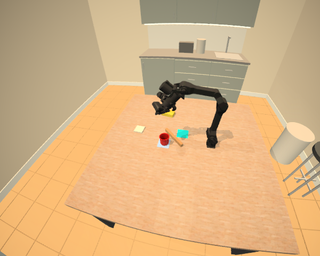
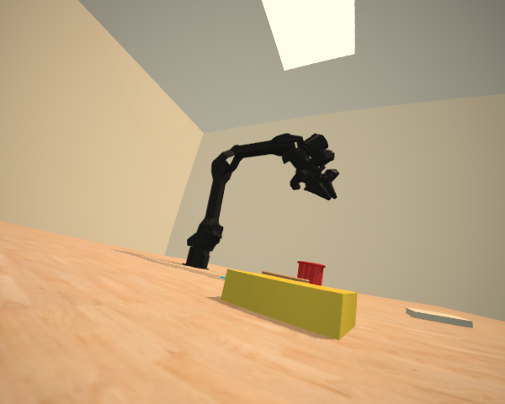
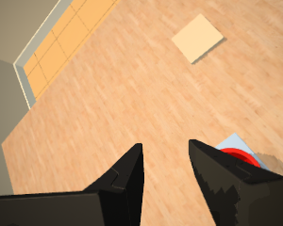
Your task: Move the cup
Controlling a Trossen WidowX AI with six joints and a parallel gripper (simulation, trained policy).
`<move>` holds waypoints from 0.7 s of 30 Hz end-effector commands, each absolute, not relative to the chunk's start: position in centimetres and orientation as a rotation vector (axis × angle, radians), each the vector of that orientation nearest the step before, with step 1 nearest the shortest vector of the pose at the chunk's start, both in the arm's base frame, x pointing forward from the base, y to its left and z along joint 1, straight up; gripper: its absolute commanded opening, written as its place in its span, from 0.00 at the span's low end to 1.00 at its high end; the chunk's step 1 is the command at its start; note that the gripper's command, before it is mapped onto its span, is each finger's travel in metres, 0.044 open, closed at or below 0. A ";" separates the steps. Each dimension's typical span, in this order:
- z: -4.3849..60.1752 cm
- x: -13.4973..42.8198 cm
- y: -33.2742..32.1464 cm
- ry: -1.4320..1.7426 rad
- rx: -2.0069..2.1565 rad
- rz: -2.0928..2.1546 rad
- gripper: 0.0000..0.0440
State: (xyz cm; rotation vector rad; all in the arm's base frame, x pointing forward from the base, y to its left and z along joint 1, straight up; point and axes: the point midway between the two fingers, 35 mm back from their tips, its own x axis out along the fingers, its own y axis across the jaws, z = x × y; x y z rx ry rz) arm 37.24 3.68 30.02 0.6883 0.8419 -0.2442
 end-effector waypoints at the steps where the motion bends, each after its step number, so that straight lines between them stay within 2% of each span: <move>1: 29.3 37.3 4.0 0.899 0.718 -0.280 0.30; 10: 27.4 37.0 4.0 1.014 0.736 -0.365 0.28; 21: 24.3 36.4 3.8 1.165 0.709 -0.470 0.31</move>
